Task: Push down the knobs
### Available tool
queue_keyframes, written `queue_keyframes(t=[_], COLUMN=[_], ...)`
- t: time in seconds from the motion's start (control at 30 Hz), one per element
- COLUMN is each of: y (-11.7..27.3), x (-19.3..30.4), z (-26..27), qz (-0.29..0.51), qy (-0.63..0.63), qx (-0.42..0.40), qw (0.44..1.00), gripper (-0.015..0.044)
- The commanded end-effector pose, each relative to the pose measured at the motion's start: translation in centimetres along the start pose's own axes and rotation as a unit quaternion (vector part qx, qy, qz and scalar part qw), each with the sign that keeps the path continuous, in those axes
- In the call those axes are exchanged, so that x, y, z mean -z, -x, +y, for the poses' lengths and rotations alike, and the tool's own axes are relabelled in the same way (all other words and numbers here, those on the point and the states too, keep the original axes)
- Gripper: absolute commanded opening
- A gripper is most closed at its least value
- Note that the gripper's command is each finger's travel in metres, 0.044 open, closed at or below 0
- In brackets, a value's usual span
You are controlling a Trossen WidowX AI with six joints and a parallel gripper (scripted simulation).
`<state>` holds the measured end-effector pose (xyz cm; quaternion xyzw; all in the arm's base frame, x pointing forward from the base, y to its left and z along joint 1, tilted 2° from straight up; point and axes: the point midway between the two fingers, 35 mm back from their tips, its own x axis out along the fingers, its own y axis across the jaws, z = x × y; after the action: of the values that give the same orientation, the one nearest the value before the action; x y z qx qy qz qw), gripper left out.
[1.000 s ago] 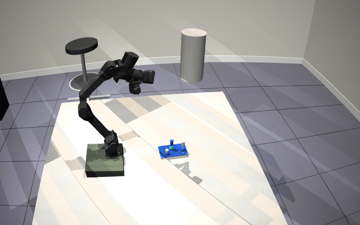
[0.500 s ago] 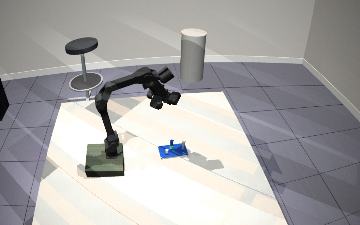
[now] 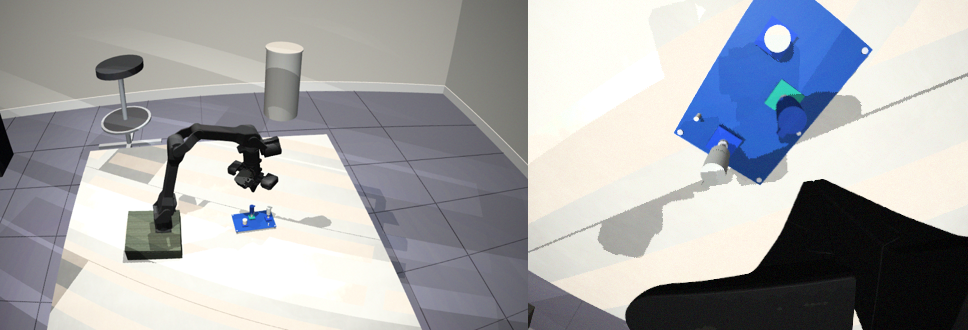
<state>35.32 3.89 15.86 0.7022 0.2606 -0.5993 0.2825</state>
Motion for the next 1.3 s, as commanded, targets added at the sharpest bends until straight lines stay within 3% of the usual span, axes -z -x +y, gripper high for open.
queue_keyframes(t=[0.0, 0.23, 1.27], y=[-2.2, -4.2, -6.2], x=[-0.7, -0.9, -1.1], z=[0.0, 0.0, -0.1], qz=[-0.038, -0.038, -0.038], qy=[0.006, 0.006, 0.006], qx=[0.014, 0.014, 0.014], qw=[0.999, 0.999, 0.999], gripper=[0.0, 0.0, 0.0])
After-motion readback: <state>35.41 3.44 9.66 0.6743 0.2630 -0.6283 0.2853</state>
